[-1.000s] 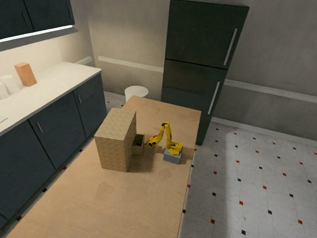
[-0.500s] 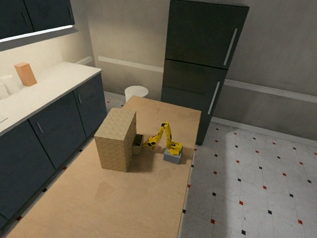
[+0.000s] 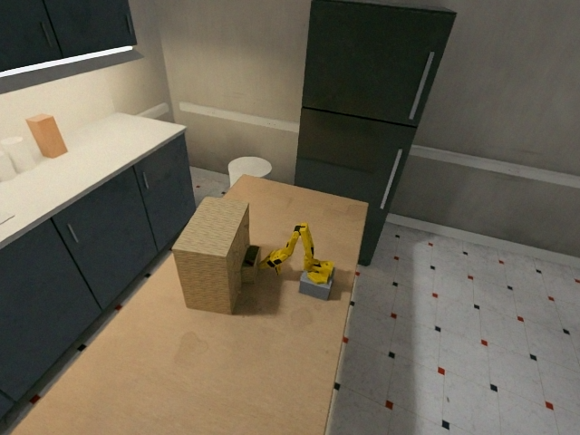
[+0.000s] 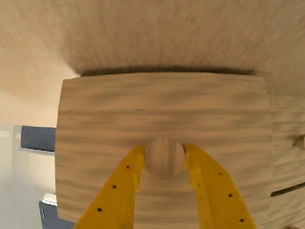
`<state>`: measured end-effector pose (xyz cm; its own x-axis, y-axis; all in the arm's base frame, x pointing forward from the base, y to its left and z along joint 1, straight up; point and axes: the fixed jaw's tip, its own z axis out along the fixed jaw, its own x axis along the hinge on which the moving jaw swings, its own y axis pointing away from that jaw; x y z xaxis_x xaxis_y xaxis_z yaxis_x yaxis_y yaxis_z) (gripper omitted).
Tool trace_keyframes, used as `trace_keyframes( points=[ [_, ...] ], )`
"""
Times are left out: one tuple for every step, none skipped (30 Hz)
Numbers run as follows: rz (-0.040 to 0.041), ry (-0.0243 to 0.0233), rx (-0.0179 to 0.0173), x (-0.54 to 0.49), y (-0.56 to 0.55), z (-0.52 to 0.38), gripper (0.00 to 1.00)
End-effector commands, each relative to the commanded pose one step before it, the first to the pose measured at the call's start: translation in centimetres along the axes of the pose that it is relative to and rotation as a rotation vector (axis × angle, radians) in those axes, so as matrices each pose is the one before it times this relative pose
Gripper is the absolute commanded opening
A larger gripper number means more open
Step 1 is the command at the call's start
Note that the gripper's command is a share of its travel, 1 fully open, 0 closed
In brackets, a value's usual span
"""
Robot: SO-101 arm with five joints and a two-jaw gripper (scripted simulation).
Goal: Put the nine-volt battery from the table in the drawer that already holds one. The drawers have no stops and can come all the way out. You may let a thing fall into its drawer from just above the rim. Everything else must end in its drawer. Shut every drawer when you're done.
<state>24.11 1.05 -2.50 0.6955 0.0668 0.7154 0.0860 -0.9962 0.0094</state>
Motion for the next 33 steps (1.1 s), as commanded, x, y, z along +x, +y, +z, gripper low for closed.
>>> trace_keyframes(
  points=[
    [0.0041,0.01064,0.00798,0.635,-0.269,0.517,0.0],
    [0.0,-0.00001,0.0,0.0,0.0,0.0,0.0],
    [0.0,0.00001,0.0,0.0,0.0,0.0,0.0],
    [0.0,-0.00001,0.0,0.0,0.0,0.0,0.0],
    [0.0,0.0,0.0,0.0,0.0,0.0,0.0],
    [0.0,0.0,0.0,0.0,0.0,0.0,0.0],
    [-0.0002,0.00001,0.00023,0.076,-0.008,0.0812,0.0],
    [-0.0002,0.0,0.00023,0.076,-0.008,0.0808,0.0],
    [-0.0002,0.00001,0.00023,0.076,-0.008,0.0804,0.0],
    [-0.0002,0.0,0.00023,0.076,-0.008,0.0801,0.0],
    [-0.0002,0.00001,0.00023,0.077,-0.008,0.0797,0.0],
    [-0.0002,0.0,0.00023,0.076,-0.008,0.0793,0.0],
    [-0.0002,0.00001,0.00023,0.077,-0.008,0.0789,0.0],
    [-0.0002,0.0,0.00023,0.076,-0.008,0.0786,0.0],
    [-0.0002,0.00001,0.00023,0.077,-0.008,0.0782,0.0],
    [-0.0002,0.0,0.00023,0.076,-0.008,0.0778,0.0],
    [-0.0002,0.00001,0.00023,0.077,-0.008,0.0774,0.0],
    [-0.0002,0.0,0.00023,0.077,-0.008,0.077,0.0],
    [0.0,0.00001,0.0,0.0,0.0,0.0,0.0],
    [0.0,-0.00001,0.0,0.0,0.0,0.0,0.0],
    [0.0,0.00001,0.0,0.0,0.0,0.0,0.0],
    [0.0,0.0,0.0,0.0,0.0,0.0,0.0],
    [0.0,0.0,0.0,0.0,0.0,0.0,0.0],
    [-0.00018,0.0,0.00021,0.076,-0.007,0.0806,0.0],
    [-0.00018,0.00001,0.00021,0.076,-0.008,0.0802,0.0],
    [-0.00018,0.0,0.00021,0.076,-0.007,0.0798,0.0],
    [-0.00018,0.00001,0.00021,0.076,-0.008,0.0795,0.0],
    [-0.00018,0.0,0.00021,0.076,-0.008,0.0791,0.0],
    [-0.00018,0.00001,0.00021,0.076,-0.008,0.0787,0.0],
    [-0.00018,0.0,0.00021,0.076,-0.008,0.0783,0.0],
    [-0.00018,0.00001,0.00021,0.076,-0.008,0.078,0.0],
    [-0.00018,0.0,0.00021,0.076,-0.008,0.0776,0.0],
    [-0.00018,0.00001,0.00021,0.076,-0.008,0.0772,0.0]
  ],
)
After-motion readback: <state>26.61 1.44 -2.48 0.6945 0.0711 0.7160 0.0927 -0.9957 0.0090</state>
